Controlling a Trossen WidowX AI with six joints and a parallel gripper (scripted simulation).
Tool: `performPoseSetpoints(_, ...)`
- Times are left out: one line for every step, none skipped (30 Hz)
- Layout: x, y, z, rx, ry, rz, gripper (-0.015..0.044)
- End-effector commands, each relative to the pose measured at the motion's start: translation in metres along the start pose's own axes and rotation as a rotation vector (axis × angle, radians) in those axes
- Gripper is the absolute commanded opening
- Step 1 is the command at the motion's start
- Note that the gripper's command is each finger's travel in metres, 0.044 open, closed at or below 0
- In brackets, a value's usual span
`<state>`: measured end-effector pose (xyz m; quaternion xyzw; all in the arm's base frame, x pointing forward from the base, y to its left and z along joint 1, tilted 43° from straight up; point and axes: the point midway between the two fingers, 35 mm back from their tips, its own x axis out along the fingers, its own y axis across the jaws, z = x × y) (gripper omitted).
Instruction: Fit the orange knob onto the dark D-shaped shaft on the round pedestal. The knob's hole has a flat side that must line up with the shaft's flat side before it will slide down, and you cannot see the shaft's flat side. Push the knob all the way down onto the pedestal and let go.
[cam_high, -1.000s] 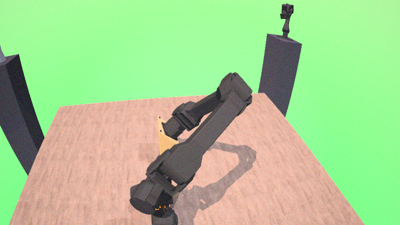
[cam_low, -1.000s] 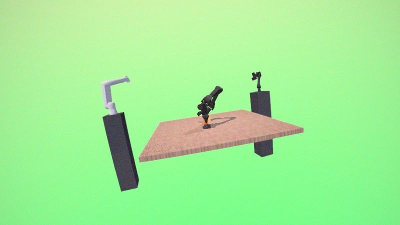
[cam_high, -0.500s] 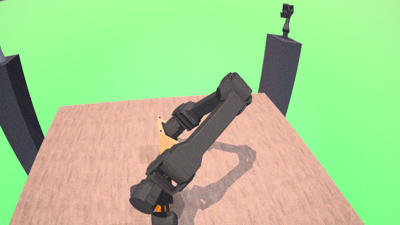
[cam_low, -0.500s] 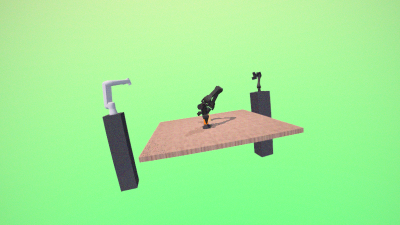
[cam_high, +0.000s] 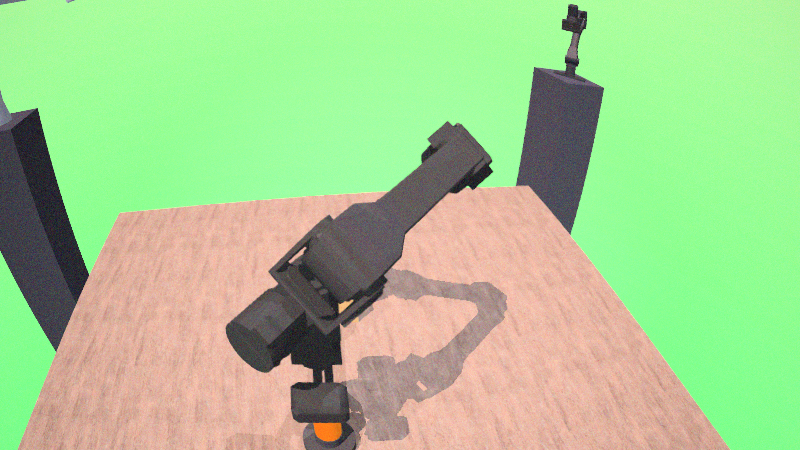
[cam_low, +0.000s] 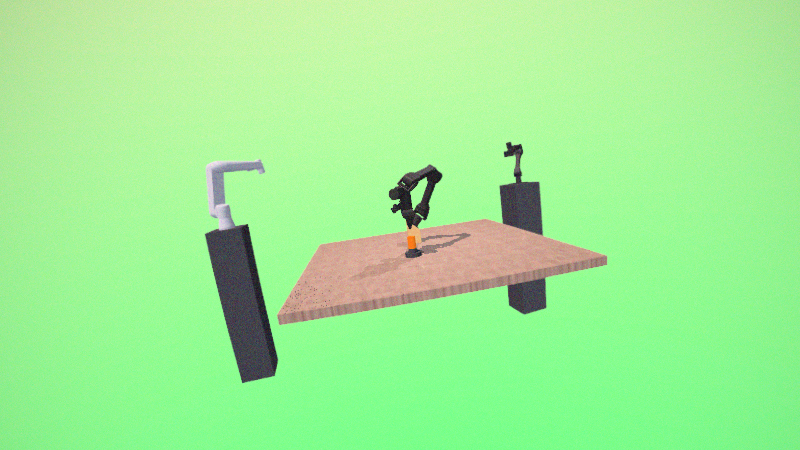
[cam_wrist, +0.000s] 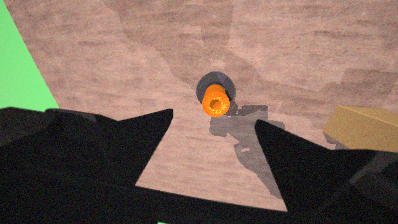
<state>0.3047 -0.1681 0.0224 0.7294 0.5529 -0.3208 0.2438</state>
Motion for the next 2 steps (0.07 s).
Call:
performPoseSetpoints(0.0014, -0.0001, 0.0002, -0.005, -0.001, -0.009, 0.0440)
performPoseSetpoints(0.0014, -0.0001, 0.0002, -0.005, -0.001, -0.009, 0.0440)
